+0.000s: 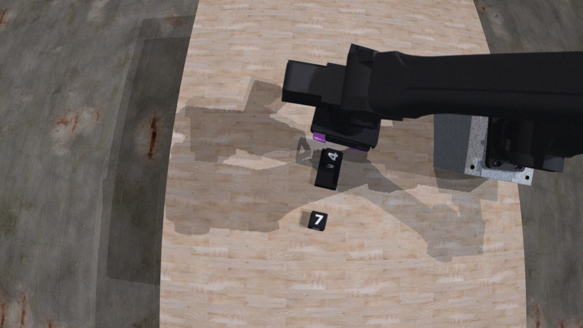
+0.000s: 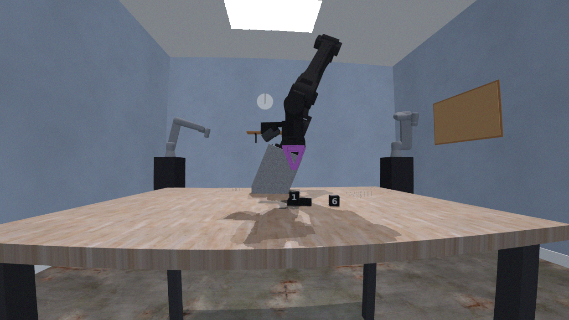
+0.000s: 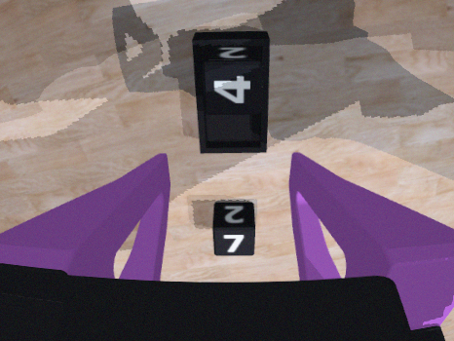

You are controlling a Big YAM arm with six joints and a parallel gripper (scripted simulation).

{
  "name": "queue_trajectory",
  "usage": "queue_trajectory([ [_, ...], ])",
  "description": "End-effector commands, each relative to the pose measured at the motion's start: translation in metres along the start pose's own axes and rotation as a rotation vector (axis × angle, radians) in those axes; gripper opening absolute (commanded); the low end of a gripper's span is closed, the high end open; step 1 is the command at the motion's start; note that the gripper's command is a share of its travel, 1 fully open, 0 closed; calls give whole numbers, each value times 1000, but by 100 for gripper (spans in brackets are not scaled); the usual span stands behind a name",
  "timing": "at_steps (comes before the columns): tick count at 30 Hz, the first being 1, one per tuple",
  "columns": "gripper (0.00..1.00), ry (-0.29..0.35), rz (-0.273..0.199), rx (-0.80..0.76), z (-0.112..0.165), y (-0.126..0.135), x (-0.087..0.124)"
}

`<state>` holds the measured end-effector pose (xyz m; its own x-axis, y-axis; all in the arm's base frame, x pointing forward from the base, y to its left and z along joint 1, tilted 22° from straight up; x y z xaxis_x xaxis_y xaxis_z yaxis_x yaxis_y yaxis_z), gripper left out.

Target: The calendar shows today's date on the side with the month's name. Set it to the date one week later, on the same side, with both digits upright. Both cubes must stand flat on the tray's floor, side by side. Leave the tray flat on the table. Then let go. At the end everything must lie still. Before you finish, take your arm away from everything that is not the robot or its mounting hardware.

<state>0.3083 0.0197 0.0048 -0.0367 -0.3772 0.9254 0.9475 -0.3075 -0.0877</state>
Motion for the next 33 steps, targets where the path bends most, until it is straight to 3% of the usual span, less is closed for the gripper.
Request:
queue_trajectory([
  [1, 45, 1, -8, 26, 3, 10, 7],
  [3, 45, 2, -15, 27, 4, 11, 10],
  [4, 100, 3, -17, 28, 4, 11, 10],
  [25, 100, 4, -22, 32, 4, 12, 9],
  [33, 100, 4, -29, 119, 14, 15, 10],
])
Point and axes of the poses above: the point where the finger pads meet when closed, its own x axis back along the fingers, its own y axis across the jaws, z = x × y, the point moved 6 cm from there along x, back along the fingers, and after that the axes turned 10 degrees about -x, right-handed, at the moved point
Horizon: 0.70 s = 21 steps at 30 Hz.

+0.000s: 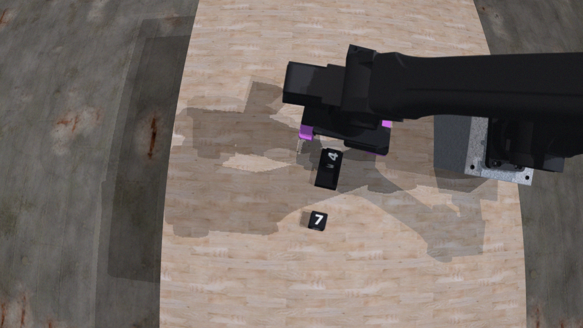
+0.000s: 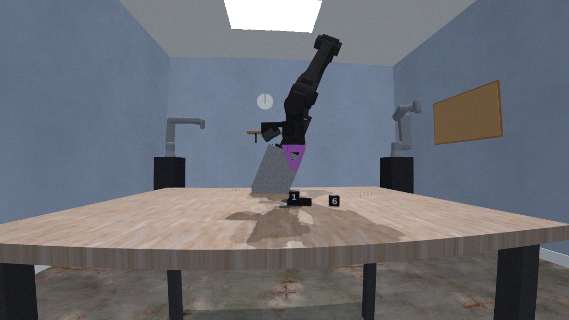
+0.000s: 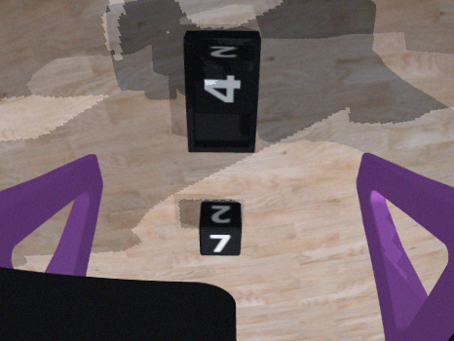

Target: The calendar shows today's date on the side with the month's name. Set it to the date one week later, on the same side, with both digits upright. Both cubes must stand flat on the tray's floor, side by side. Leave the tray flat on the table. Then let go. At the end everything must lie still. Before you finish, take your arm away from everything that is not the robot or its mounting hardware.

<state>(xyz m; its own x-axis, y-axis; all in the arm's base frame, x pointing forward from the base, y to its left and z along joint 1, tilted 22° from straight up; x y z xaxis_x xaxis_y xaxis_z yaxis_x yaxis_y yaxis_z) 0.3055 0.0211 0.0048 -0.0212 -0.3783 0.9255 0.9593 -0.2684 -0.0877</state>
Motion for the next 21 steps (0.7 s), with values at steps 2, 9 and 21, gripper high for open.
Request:
queue_trajectory([
  [2, 100, 5, -45, 137, 15, 19, 10],
  [9, 100, 2, -48, 359, 24, 20, 8],
  [21, 100, -5, -45, 647, 35, 19, 5],
])
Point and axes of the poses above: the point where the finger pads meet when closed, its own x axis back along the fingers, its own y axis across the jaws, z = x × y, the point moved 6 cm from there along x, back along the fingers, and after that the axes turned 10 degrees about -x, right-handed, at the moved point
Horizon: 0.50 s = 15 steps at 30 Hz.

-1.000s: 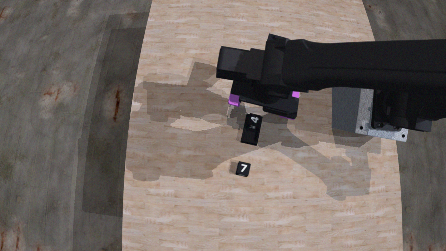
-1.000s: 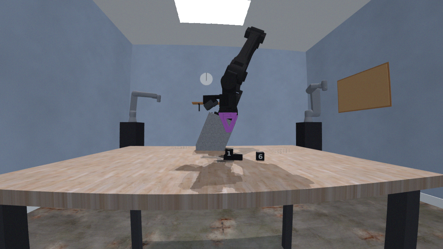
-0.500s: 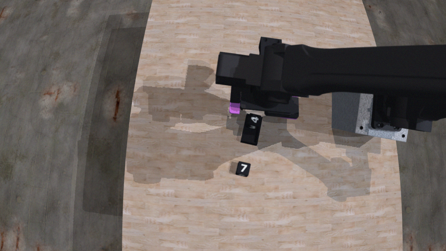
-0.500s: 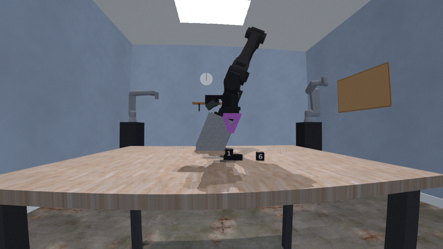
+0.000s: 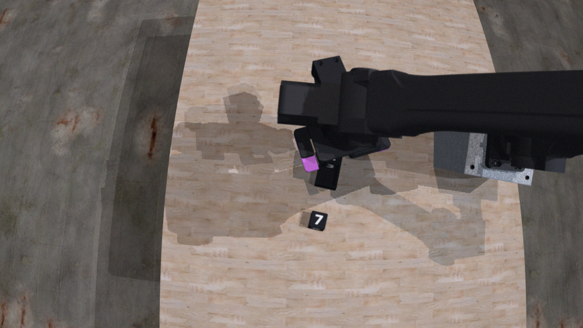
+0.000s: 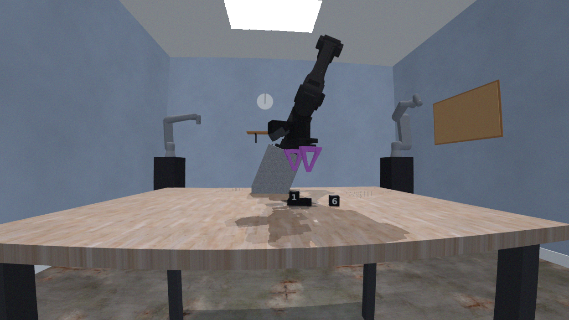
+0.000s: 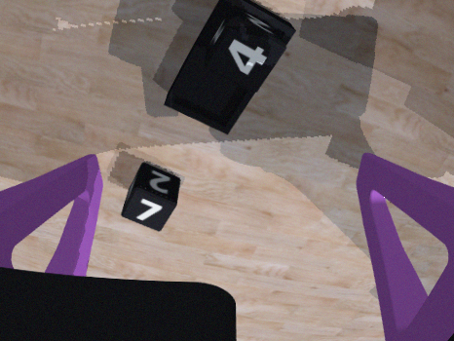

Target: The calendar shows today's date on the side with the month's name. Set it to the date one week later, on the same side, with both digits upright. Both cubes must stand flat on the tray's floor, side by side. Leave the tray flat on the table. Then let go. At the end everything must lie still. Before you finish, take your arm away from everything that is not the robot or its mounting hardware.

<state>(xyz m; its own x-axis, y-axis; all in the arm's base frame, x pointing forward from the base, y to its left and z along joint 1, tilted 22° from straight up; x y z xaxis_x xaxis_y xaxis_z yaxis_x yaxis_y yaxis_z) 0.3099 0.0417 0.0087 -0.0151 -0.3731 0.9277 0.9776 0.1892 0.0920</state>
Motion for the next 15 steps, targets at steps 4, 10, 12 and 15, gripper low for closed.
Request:
queue_trajectory([
  [4, 100, -17, -56, 265, 7, 28, 10],
  [10, 100, -17, -46, 403, 12, 29, 7],
  [12, 100, -17, -46, 403, 12, 29, 7],
  [15, 100, -21, -47, 537, 17, 32, 6],
])
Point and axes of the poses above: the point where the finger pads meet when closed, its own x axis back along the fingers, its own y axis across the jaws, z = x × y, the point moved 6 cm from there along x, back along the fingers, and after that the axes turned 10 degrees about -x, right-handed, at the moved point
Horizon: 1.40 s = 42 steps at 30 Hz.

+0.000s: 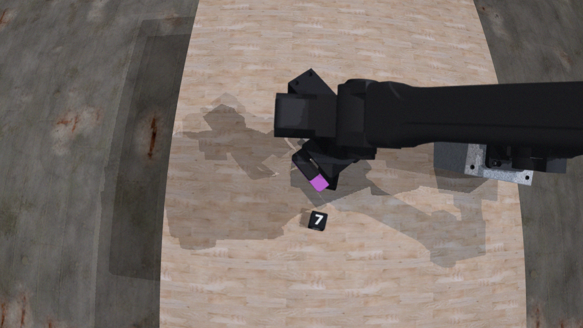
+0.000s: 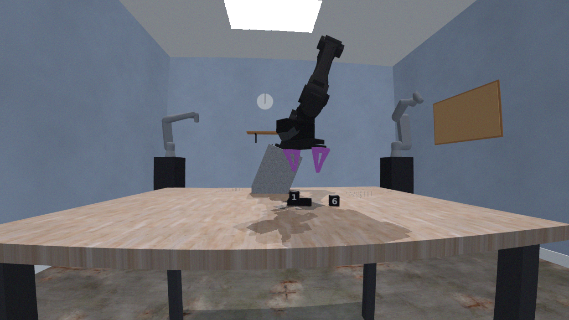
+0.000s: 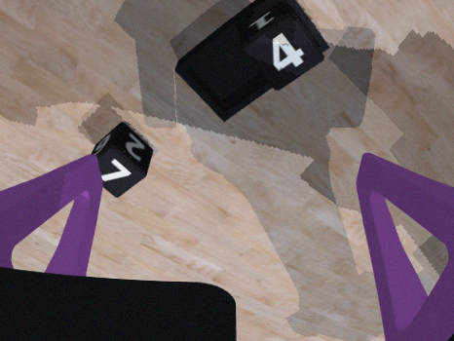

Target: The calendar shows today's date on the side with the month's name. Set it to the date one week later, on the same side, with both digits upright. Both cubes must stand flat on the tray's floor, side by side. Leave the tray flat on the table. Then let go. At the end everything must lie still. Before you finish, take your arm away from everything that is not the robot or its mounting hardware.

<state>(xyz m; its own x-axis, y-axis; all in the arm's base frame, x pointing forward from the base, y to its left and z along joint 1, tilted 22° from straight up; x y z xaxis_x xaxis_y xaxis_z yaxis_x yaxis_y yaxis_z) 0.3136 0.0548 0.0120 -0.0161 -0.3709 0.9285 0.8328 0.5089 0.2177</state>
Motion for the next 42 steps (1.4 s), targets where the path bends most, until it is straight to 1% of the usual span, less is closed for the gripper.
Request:
queue_trajectory([
  [1, 100, -28, -44, 187, -5, 26, 8],
  [3, 100, -30, -46, 217, -4, 27, 9],
  [4, 100, -31, -45, 265, -2, 29, 9],
  [11, 100, -34, -42, 450, 4, 34, 8],
  [13, 100, -34, -42, 450, 4, 34, 8],
  [15, 100, -29, -34, 545, 6, 35, 4],
  [18, 100, -29, -32, 608, 8, 37, 4],
  [21, 100, -34, -35, 709, 12, 40, 5],
  [22, 100, -34, -35, 711, 12, 40, 5],
  [23, 100, -38, -38, 761, 14, 43, 6],
  [26, 100, -43, -41, 816, 15, 45, 6],
  [28, 100, -46, -43, 886, 18, 47, 7],
  [30, 100, -46, -43, 886, 18, 47, 7],
  [31, 100, -48, -43, 919, 19, 48, 7],
  [32, 100, -38, -33, 977, 21, 48, 3],
  [34, 100, -32, -28, 1010, 21, 47, 0],
  [35, 100, -36, -30, 1056, 23, 49, 1],
  [37, 100, -40, -32, 1112, 25, 51, 1],
  [38, 100, -40, -32, 1112, 25, 51, 1],
  [39, 100, -40, -31, 1164, 27, 52, 2],
  [42, 100, -43, -31, 1246, 30, 55, 3],
])
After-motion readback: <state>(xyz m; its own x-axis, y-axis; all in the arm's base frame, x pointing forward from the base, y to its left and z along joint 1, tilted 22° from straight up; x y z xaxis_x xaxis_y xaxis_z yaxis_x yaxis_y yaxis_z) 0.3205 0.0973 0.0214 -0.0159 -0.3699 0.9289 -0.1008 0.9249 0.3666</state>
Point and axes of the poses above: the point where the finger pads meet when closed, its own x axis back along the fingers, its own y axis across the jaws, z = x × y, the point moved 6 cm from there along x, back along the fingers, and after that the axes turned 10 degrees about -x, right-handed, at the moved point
